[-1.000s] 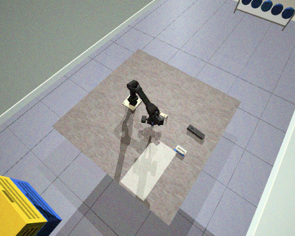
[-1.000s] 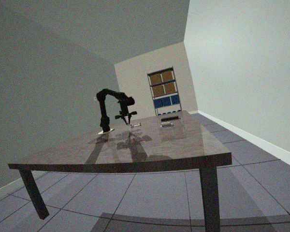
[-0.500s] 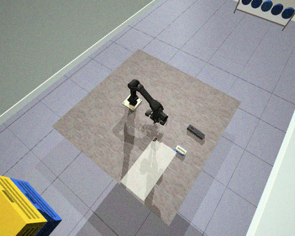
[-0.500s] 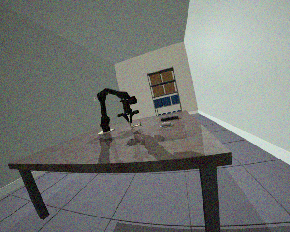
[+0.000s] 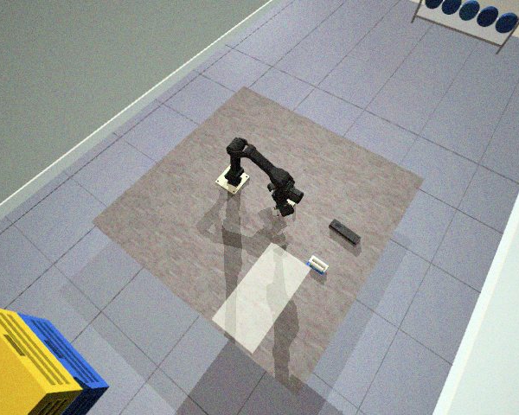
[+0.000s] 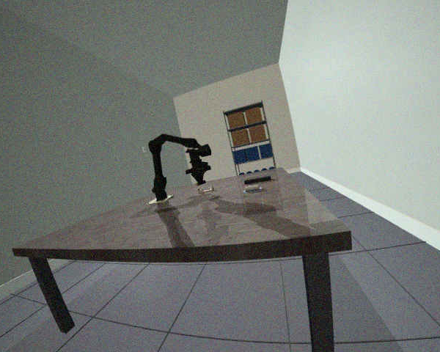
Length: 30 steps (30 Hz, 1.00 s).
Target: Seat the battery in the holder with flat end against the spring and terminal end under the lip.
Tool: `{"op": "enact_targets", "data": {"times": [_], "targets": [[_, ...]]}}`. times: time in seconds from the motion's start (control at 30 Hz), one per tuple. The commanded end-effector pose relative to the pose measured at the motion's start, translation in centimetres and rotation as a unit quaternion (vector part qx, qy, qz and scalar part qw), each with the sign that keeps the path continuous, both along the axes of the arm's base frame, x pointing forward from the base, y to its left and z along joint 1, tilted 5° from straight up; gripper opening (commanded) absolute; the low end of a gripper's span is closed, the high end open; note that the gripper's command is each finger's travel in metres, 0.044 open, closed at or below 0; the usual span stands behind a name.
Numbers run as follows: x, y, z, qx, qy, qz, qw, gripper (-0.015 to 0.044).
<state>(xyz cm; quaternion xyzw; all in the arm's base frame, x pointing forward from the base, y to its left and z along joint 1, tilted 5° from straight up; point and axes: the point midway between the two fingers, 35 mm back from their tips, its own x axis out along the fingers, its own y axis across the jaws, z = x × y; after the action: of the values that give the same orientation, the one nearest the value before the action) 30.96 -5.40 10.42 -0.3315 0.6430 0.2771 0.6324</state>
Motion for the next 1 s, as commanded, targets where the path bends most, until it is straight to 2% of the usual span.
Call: {"op": "enact_targets", "data": {"times": [0.0, 0.33, 0.67, 0.97], "targets": [[0.3, 1.2, 0.3, 0.001, -0.008, -0.075, 0.997, 0.0060], [0.4, 4.5, 0.6, 0.008, -0.022, -0.265, 0.964, 0.0060], [0.1, 7.7, 0.9, 0.013, -0.034, -0.443, 0.896, 0.0060], [0.0, 7.9, 0.8, 0.010, -0.030, -0.457, 0.889, 0.0060]]}}
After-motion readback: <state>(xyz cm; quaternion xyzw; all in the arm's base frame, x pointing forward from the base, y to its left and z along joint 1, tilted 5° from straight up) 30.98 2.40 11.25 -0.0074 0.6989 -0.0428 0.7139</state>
